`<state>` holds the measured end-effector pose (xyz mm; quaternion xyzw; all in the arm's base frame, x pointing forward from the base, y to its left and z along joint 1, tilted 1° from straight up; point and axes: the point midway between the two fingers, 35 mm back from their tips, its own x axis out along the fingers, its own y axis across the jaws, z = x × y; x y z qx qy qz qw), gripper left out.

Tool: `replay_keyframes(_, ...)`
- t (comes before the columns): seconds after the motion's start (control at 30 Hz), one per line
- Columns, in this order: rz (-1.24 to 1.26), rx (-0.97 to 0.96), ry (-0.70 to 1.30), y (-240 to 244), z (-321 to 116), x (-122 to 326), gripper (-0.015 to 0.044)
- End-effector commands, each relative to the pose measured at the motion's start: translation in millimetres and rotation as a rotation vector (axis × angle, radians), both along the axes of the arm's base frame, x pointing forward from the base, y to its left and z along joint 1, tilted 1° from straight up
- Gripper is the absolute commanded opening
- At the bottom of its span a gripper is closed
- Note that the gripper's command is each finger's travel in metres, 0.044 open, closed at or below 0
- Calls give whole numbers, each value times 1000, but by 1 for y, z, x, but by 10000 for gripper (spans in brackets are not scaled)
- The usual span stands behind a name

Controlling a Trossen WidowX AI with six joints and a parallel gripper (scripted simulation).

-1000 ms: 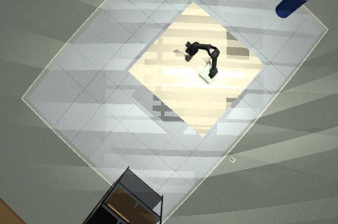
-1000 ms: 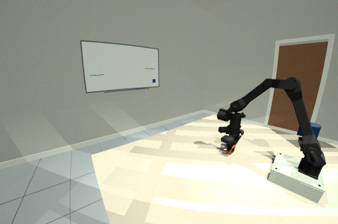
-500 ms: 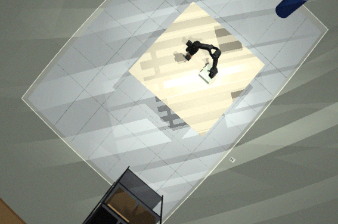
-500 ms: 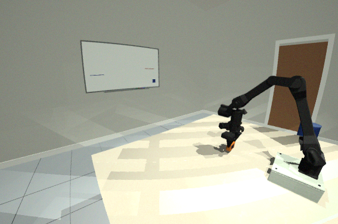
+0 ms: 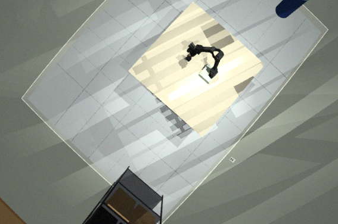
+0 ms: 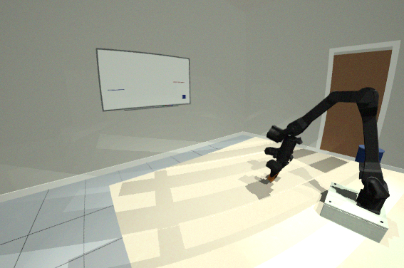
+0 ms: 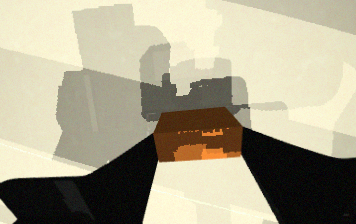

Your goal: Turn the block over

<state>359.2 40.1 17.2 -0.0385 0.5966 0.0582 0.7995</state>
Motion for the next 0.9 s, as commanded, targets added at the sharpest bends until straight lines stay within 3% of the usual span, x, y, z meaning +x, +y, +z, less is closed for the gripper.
replay_keyframes(0.0, 2, 14, -78, 0, 1, -1, 0)
replay_keyframes(0.53, 1, 48, -320, -1, 2, -10, 0)
replay_keyframes(0.87, 1, 54, -363, 0, -4, -6, 0)
